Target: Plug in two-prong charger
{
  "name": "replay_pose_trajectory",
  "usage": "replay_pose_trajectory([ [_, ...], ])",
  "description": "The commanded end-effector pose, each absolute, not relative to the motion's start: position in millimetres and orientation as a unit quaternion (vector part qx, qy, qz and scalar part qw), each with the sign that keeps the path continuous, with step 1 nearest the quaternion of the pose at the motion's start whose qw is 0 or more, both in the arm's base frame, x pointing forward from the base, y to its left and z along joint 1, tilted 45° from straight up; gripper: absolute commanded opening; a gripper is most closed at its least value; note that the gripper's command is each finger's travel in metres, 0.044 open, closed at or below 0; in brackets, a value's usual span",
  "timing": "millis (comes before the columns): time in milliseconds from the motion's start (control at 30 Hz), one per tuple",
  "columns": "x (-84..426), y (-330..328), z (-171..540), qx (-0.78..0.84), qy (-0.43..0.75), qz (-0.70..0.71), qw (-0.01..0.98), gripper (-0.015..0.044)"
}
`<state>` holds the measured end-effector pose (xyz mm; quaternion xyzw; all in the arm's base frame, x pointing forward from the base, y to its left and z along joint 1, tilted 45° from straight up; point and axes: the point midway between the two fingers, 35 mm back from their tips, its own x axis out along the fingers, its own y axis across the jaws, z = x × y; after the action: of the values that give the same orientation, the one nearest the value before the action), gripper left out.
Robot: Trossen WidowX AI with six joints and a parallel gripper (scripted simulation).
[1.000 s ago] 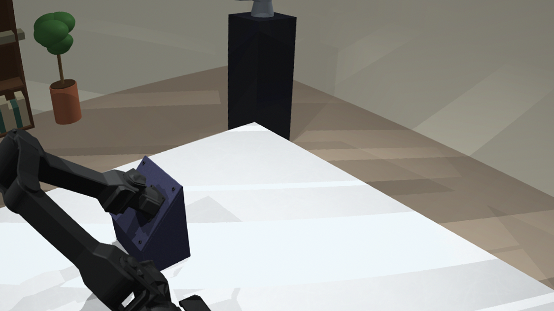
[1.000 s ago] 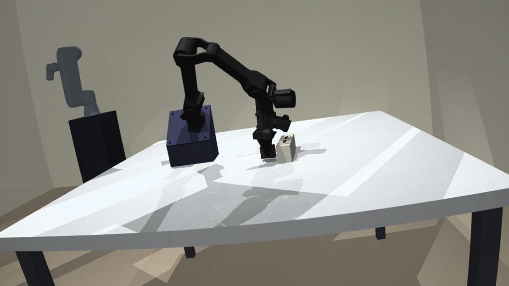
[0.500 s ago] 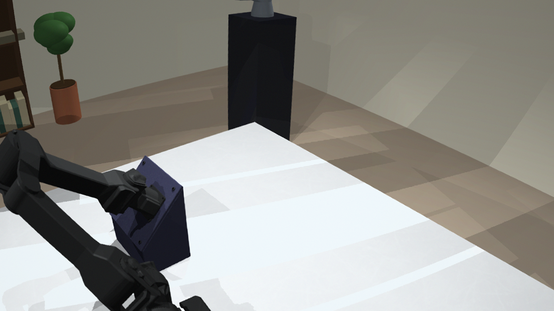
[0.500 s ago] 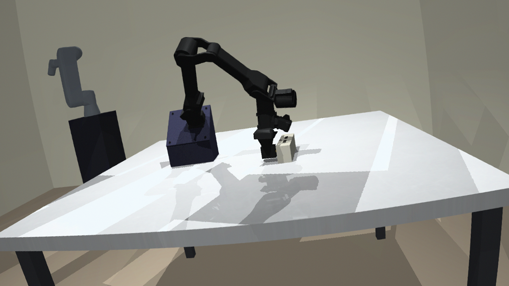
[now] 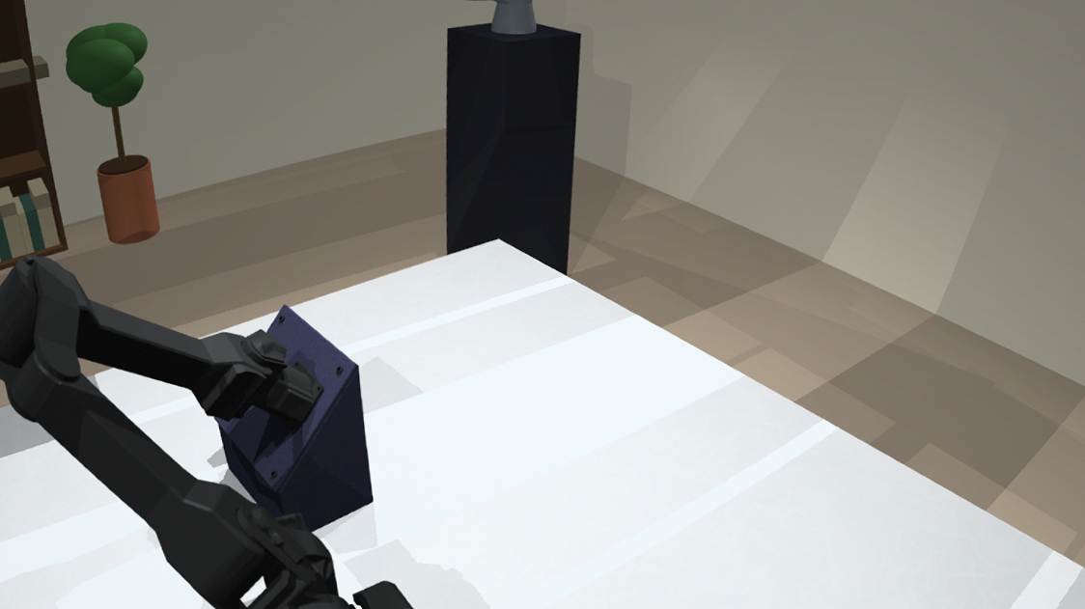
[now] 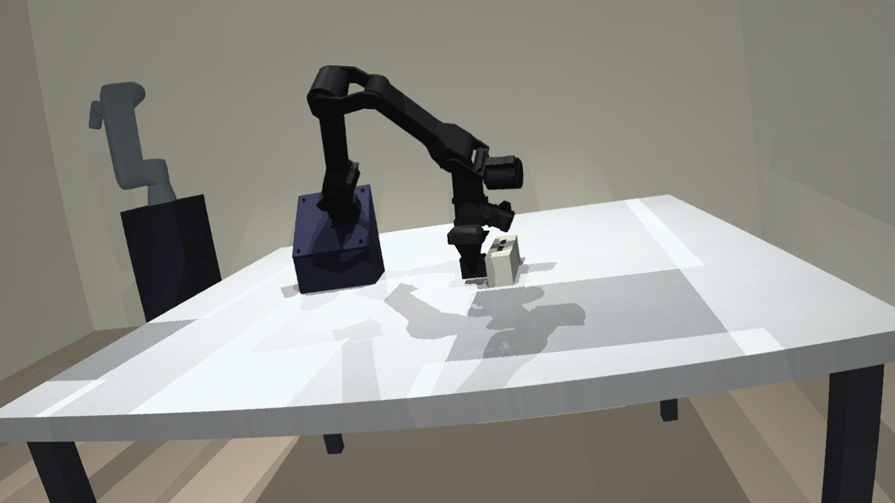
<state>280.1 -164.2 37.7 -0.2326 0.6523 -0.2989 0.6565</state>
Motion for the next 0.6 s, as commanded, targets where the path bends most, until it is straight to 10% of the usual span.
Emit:
replay_pose_trajectory([
  [0,282.7,-164.6,39.5,-0.232,0.650,-0.302,0.658,0.0000],
  [567,284.5,-164.6,40.2,-0.232,0.650,-0.302,0.658,0.0000],
])
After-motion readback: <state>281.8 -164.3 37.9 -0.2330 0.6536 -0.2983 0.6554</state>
